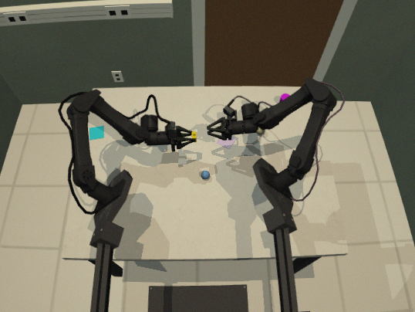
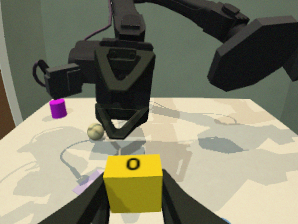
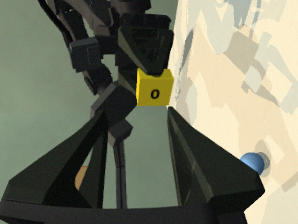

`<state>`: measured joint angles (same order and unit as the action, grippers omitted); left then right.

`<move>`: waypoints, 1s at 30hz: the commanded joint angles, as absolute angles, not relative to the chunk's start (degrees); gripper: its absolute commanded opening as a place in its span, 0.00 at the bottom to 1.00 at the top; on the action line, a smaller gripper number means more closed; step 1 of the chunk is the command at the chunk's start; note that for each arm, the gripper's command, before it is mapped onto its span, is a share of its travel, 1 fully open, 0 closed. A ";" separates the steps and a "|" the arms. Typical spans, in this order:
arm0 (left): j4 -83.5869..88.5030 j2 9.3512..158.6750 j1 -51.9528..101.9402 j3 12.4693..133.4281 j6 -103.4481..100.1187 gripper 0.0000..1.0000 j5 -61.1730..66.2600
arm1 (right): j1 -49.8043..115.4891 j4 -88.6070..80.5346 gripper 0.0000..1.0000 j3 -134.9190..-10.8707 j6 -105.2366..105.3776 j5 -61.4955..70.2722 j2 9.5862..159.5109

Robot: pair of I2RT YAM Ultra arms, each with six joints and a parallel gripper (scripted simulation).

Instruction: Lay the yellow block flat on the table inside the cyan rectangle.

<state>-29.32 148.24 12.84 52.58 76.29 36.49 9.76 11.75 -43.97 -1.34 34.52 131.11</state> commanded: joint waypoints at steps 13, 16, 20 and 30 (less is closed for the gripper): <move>4.73 117.57 4.96 47.25 85.42 0.27 9.33 | 39.36 1.85 0.46 -34.31 5.49 5.05 111.78; 11.28 112.38 3.44 49.25 86.70 0.27 3.51 | 46.24 0.62 0.46 -32.26 7.38 0.23 108.74; 18.99 108.07 1.76 53.19 88.29 0.27 -3.92 | 53.93 -1.29 0.46 -29.98 9.91 -6.14 105.04; 31.48 104.31 -1.71 64.07 91.53 0.27 -22.13 | 69.63 -4.71 0.46 -24.08 14.95 -22.14 96.76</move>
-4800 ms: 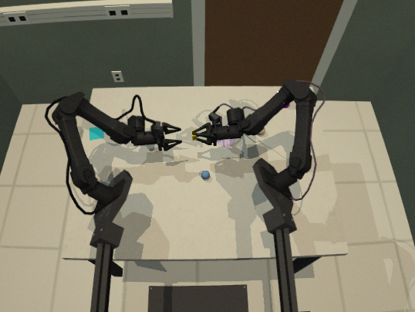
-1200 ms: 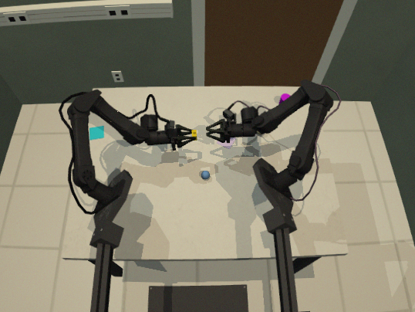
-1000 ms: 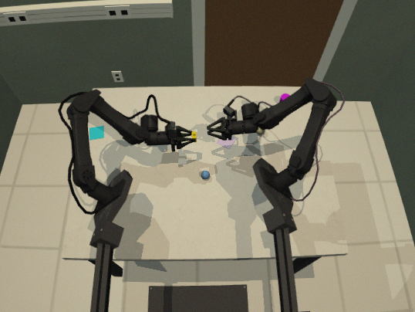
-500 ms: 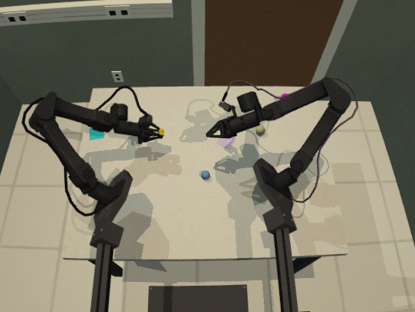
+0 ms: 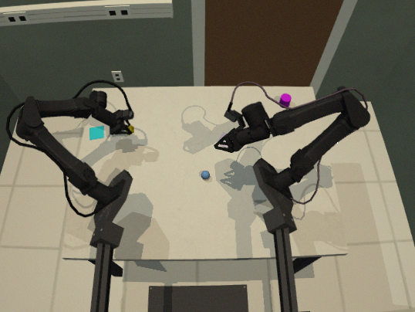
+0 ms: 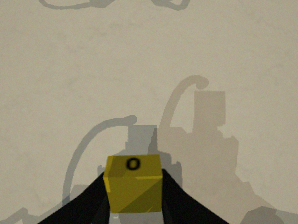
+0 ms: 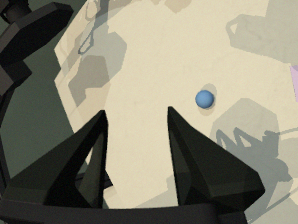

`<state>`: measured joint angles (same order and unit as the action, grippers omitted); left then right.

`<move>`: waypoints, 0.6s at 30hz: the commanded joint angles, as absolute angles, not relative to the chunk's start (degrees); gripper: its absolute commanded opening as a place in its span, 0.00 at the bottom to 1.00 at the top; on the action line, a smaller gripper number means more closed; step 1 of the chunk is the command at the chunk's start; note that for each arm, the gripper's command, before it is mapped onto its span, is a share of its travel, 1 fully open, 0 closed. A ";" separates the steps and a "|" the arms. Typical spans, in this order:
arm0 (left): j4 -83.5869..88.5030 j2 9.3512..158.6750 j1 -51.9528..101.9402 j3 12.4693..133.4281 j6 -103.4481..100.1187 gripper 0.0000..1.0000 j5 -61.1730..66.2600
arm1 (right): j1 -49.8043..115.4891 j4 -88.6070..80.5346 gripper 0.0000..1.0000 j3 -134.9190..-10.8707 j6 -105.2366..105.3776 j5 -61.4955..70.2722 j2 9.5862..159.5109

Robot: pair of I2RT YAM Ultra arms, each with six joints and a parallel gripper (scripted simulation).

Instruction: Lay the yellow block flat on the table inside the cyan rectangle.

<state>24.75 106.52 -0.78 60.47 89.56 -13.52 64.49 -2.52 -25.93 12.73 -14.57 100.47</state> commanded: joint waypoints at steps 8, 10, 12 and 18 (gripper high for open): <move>36.45 106.62 -5.74 76.07 96.32 0.27 -38.47 | 86.89 -7.07 0.46 -17.16 19.90 -39.25 87.61; 35.91 107.50 -6.68 78.66 97.41 0.27 -41.26 | 91.17 -7.40 0.46 -15.53 20.97 -43.07 85.66; 35.91 107.50 -6.68 78.66 97.41 0.27 -41.26 | 91.17 -7.40 0.46 -15.53 20.97 -43.07 85.66; 35.10 109.88 -8.77 83.86 99.82 0.27 -45.75 | 103.26 -8.62 0.46 -11.19 24.16 -53.34 80.56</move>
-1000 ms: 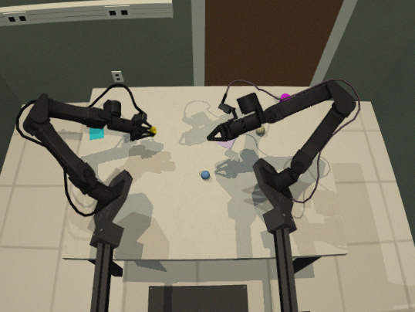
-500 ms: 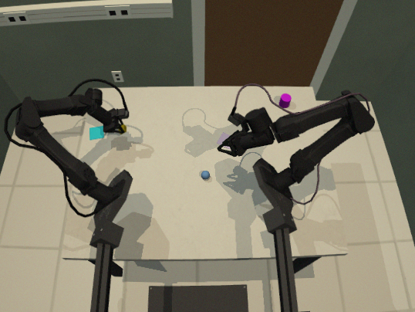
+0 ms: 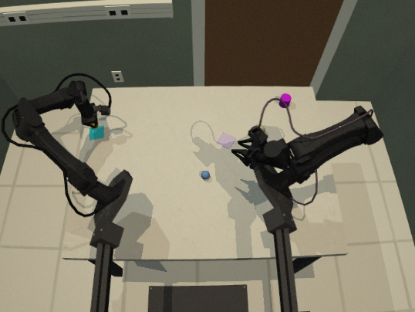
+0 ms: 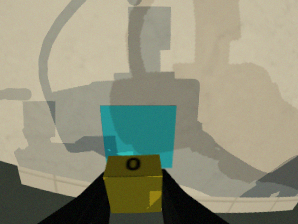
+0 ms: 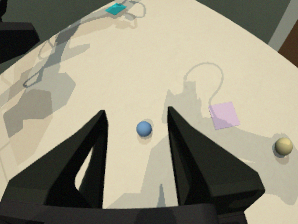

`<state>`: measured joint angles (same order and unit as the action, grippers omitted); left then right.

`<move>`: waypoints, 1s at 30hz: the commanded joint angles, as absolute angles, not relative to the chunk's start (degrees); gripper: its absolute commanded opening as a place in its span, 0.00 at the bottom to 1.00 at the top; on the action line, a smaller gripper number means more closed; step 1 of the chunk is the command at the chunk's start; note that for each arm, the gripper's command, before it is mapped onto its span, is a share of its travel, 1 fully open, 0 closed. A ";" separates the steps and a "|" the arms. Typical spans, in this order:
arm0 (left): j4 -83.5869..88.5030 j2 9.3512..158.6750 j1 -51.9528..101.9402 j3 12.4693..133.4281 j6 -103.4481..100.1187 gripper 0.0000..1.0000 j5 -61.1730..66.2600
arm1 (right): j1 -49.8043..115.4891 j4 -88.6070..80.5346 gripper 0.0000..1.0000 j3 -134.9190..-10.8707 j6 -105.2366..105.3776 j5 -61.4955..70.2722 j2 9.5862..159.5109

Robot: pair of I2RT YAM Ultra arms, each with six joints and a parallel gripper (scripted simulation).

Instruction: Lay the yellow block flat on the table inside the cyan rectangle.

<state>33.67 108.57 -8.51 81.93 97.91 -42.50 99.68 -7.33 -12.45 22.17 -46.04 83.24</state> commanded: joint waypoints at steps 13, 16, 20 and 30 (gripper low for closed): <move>36.07 110.41 -8.73 84.78 99.14 0.27 -45.05 | 114.99 -13.11 0.46 -7.54 27.79 -57.29 74.66; 36.08 110.41 -8.73 84.79 99.13 0.27 -45.05 | 115.55 -13.70 0.46 -7.78 28.24 -56.59 74.34; 36.14 110.52 -8.06 84.70 98.72 0.27 -45.69 | 115.70 -14.12 0.46 -7.89 28.58 -56.62 74.33; 31.39 111.93 -10.56 82.95 101.23 0.27 -43.86 | 115.48 -14.50 0.46 -7.99 28.88 -56.64 74.84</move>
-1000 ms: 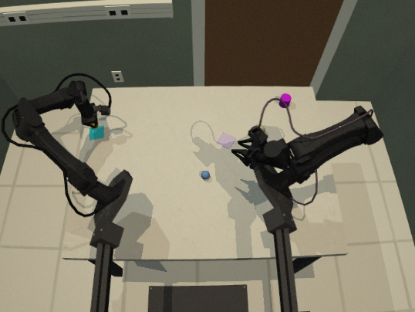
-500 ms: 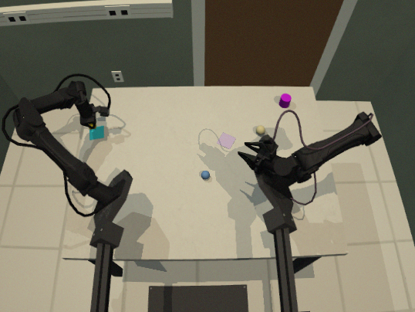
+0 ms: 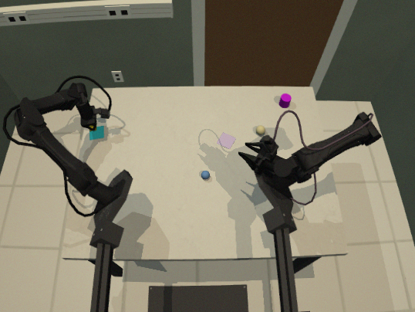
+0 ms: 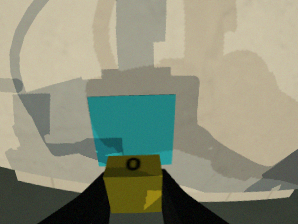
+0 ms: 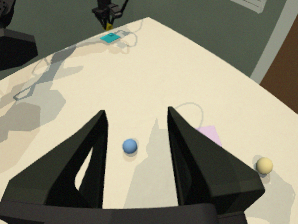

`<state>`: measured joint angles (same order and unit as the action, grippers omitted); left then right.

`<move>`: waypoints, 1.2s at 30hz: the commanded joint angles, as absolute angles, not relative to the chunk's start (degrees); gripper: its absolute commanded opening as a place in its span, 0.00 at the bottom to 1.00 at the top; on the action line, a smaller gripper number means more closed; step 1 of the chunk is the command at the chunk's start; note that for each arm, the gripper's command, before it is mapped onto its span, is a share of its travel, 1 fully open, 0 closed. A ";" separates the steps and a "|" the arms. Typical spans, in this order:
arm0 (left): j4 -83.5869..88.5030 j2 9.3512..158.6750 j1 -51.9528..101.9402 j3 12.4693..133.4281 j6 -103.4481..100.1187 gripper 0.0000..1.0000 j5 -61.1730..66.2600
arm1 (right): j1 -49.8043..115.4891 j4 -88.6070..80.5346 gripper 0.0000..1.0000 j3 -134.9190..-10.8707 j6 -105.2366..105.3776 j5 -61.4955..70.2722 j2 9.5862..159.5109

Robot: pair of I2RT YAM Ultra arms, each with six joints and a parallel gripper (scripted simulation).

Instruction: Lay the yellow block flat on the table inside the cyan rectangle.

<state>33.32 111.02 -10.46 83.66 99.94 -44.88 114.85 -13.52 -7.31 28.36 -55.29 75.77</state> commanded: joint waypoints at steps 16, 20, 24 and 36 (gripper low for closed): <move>26.56 114.25 -12.75 82.50 104.26 0.27 -42.56 | 115.49 -14.54 0.46 -8.00 28.92 -56.64 74.85; 25.77 114.67 -13.23 82.48 104.76 0.27 -42.32 | 115.49 -14.54 0.46 -8.00 28.92 -56.64 74.85; 25.38 114.89 -13.41 82.49 105.03 0.27 -42.20 | 115.49 -14.54 0.46 -8.00 28.92 -56.64 74.85; 24.45 115.44 -13.95 82.49 105.58 0.27 -41.94 | 115.49 -14.54 0.46 -8.00 28.92 -56.64 74.85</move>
